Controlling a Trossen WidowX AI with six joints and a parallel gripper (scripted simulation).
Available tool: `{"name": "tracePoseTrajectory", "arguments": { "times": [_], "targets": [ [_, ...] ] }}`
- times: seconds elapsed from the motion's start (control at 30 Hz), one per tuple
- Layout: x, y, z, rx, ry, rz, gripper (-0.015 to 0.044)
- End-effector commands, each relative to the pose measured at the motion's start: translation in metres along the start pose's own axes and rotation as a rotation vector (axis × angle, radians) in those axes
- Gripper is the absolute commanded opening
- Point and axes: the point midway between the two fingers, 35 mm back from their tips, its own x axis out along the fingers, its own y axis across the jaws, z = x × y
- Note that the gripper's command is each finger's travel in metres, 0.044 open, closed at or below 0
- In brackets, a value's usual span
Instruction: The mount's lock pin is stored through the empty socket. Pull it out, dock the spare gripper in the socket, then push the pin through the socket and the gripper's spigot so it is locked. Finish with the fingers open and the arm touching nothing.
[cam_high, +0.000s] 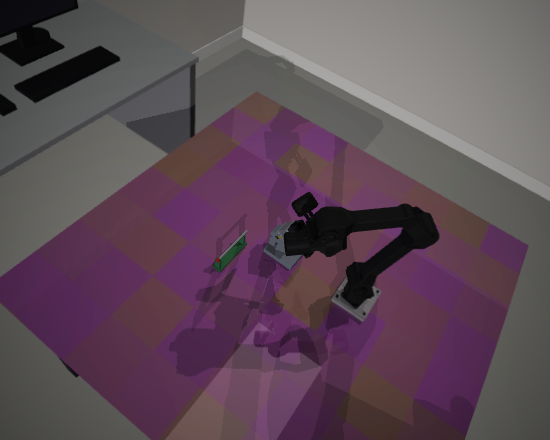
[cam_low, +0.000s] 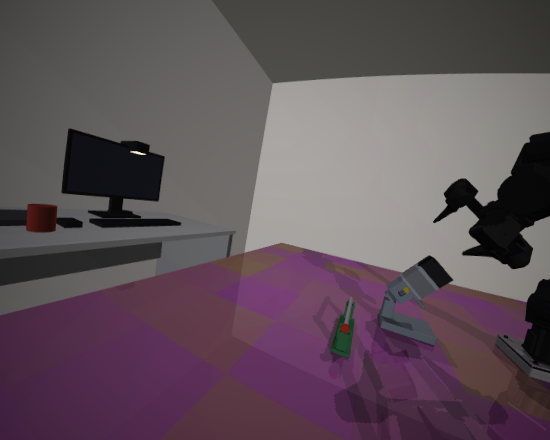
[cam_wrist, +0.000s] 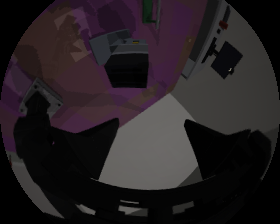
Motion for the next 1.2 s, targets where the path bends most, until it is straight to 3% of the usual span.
{"name": "tracePoseTrajectory", "arguments": {
  "times": [0.0, 0.17, 0.27, 0.5, 0.8, 1.0, 1.17],
  "targets": [
    [-0.004, -0.007, -0.006, -0.004, -0.017, 0.001, 0.0440],
    [-0.002, -0.004, -0.004, 0.000, -0.011, -0.004, 0.0440],
    [-0.014, -0.009, 0.011, 0.002, -0.064, -0.024, 0.0361],
    [-0.085, -0.012, 0.075, 0.001, -0.323, -0.092, 0.0180],
    [-0.094, -0.015, 0.089, -0.019, -0.340, -0.066, 0.0180],
    [-0.070, -0.047, 0.131, -0.163, -0.305, 0.199, 0.0180],
    [-0.028, -0.077, 0.166, -0.248, -0.363, 0.405, 0.0180]
  ]
}}
